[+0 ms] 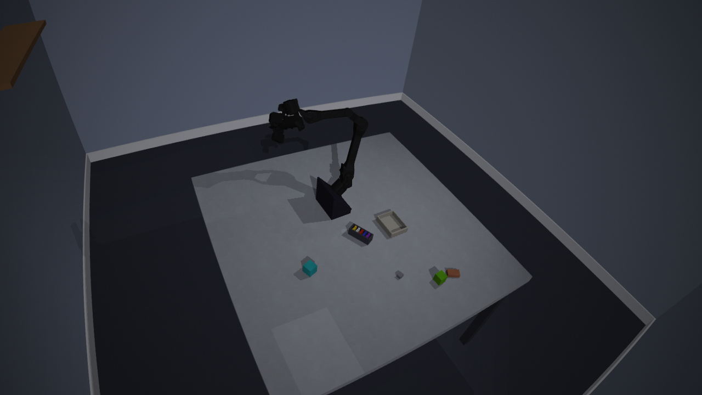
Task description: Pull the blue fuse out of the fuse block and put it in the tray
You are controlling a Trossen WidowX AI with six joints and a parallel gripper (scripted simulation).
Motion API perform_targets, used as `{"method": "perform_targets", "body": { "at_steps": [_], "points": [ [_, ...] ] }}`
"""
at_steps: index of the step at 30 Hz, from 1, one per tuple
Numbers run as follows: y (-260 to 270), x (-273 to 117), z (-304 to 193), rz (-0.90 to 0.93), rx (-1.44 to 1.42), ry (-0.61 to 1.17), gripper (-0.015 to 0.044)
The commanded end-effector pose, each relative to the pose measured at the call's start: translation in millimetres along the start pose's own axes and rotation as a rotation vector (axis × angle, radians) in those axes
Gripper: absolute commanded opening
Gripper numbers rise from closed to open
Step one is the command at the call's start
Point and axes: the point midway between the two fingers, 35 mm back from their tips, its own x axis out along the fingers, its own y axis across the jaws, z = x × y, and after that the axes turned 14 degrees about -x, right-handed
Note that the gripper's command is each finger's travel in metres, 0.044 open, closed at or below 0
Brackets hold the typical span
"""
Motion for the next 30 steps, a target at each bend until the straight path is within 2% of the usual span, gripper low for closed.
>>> {"method": "perform_targets", "body": {
  "at_steps": [1,8,17,23,30],
  "points": [
    [33,-41,51,0.048,-0.277,-0.176,0.0068],
    [104,-122,110,0.09,-0.747,-0.453,0.0068],
    [189,-209,132,0.107,-1.249,-0.727,0.0068],
    [269,-281,118,0.113,-1.713,-0.977,0.0068],
    [353,-356,65,0.119,-2.233,-1.277,0.0068]
  ]
}}
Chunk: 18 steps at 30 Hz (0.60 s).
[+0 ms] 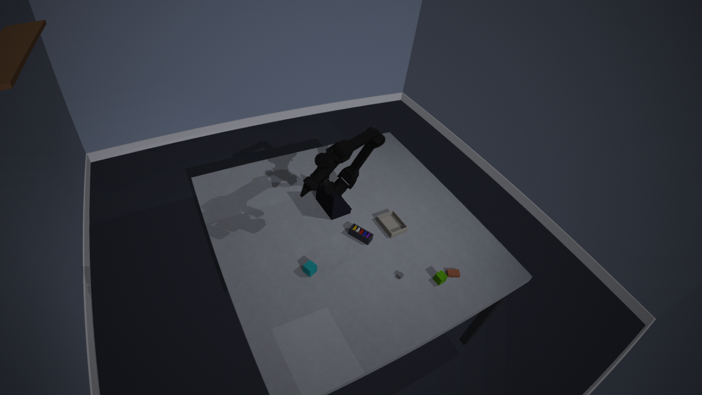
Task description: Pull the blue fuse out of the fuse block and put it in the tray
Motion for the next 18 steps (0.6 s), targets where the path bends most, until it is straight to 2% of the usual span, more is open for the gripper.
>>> {"method": "perform_targets", "body": {
  "at_steps": [1,7,14,18],
  "points": [
    [-14,-1,72,0.006,-0.308,-0.171,0.0068],
    [-10,-9,176,0.008,-0.728,-0.428,0.0068],
    [26,-32,292,-0.014,-1.167,-0.764,0.0068],
    [44,-44,315,-0.022,-1.245,-0.837,0.0068]
  ]
}}
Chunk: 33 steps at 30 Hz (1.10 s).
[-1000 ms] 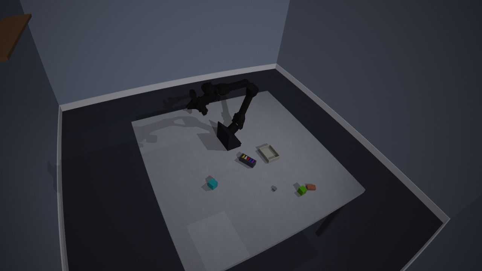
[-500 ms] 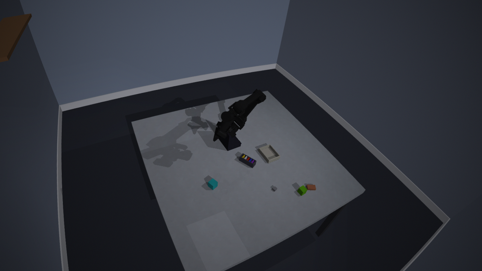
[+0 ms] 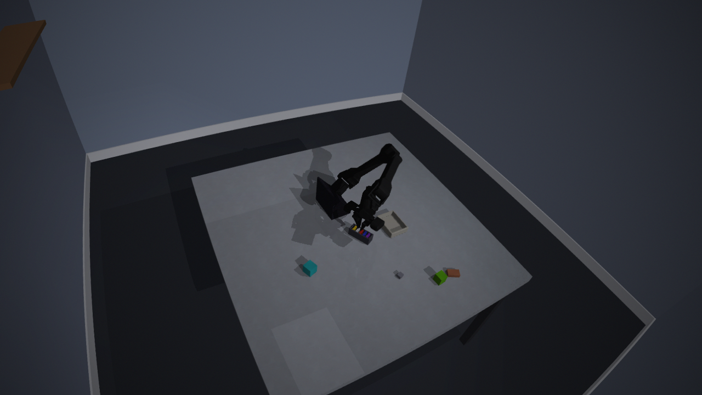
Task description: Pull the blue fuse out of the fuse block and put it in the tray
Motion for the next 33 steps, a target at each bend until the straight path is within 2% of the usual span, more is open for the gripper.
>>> {"method": "perform_targets", "body": {
  "at_steps": [1,33],
  "points": [
    [-14,7,21,-0.028,-0.084,-0.063,0.0068],
    [-17,32,24,-0.029,-0.084,-0.063,0.0068]
  ]
}}
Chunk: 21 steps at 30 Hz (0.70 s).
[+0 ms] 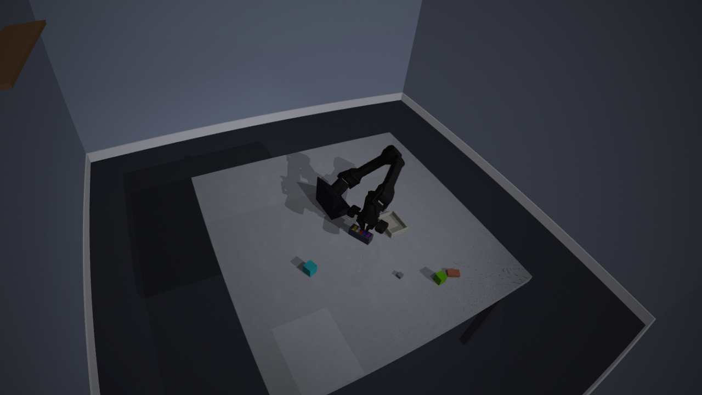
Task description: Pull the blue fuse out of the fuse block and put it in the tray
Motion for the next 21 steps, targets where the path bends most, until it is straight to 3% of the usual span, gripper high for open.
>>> {"method": "perform_targets", "body": {
  "at_steps": [1,21],
  "points": [
    [-1,4,0,-0.006,0.004,0.0,0.0068],
    [-1,18,1,-0.006,0.003,0.0,0.0068]
  ]
}}
